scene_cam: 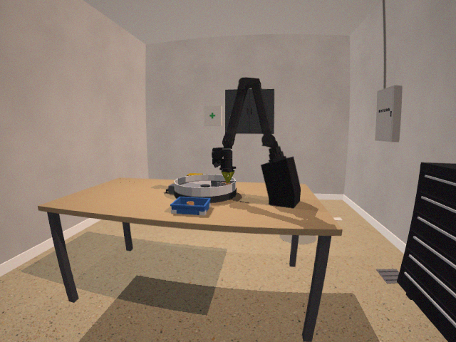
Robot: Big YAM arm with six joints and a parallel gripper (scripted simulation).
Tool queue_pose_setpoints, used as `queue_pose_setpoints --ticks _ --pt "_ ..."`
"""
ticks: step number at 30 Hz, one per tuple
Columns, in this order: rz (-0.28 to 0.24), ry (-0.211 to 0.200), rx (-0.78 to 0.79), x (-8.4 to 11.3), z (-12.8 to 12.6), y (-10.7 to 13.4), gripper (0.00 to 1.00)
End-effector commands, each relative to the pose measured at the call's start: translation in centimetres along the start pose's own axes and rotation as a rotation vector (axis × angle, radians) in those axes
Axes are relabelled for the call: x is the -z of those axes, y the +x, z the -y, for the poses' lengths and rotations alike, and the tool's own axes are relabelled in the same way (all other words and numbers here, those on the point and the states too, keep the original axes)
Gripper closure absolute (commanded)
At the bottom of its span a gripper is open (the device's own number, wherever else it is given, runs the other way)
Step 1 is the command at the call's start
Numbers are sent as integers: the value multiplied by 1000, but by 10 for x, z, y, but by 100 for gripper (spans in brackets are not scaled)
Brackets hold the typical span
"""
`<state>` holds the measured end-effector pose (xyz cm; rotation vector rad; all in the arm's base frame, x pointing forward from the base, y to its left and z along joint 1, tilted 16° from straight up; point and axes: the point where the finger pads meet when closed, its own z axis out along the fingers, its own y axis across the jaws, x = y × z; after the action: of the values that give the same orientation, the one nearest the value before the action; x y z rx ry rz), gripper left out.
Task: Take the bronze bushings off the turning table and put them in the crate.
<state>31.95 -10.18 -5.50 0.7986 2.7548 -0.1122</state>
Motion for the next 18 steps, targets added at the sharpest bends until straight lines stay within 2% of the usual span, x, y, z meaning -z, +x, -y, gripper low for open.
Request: queue_pose_setpoints --ticks 1,18 --pt "39 -10 2 5 -2 -20 88" --pt "25 -6 3 5 -2 -18 88"
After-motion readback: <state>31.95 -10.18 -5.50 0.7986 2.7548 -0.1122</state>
